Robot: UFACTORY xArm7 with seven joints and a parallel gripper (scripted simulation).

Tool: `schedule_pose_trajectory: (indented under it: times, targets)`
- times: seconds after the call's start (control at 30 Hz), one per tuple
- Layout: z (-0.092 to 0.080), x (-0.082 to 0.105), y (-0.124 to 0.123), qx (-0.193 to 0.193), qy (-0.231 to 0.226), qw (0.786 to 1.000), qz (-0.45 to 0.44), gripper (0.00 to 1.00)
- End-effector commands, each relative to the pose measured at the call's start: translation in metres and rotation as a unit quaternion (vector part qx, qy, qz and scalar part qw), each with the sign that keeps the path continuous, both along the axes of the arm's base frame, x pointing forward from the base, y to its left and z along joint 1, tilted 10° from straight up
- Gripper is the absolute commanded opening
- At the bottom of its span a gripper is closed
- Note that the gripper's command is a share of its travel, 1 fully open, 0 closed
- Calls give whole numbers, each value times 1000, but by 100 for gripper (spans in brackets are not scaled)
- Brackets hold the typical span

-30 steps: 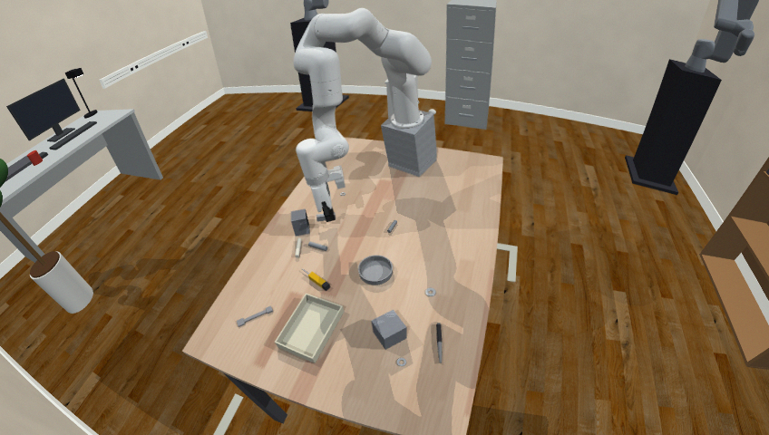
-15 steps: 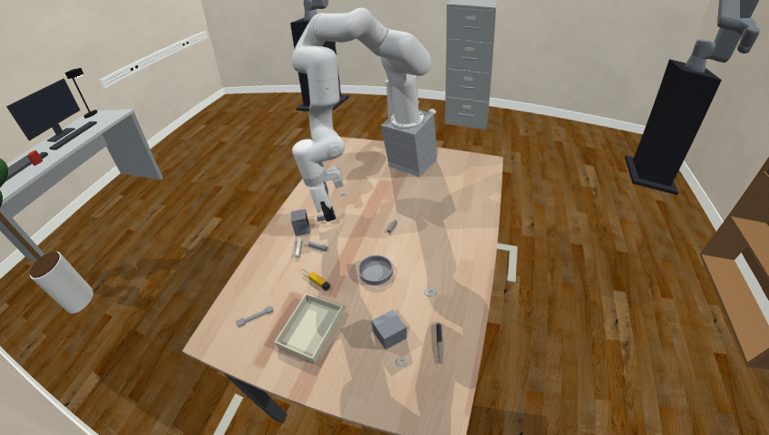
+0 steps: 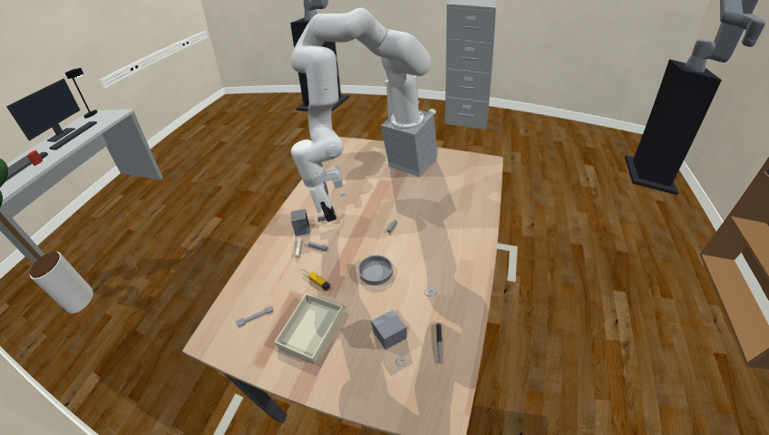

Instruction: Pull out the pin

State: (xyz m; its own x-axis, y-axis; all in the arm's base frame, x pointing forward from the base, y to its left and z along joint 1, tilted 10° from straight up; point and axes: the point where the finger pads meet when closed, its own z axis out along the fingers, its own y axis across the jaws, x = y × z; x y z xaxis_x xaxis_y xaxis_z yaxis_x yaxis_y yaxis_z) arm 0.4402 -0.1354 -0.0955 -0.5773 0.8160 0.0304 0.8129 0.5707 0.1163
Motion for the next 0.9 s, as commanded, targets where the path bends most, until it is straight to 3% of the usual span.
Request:
schedule_pose_trajectory:
  times: [0.0,0.87]
  targets:
    - [1,1,0,2,0,1000,0,0]
    - [0,-3,10,7,0,1000,1,0]
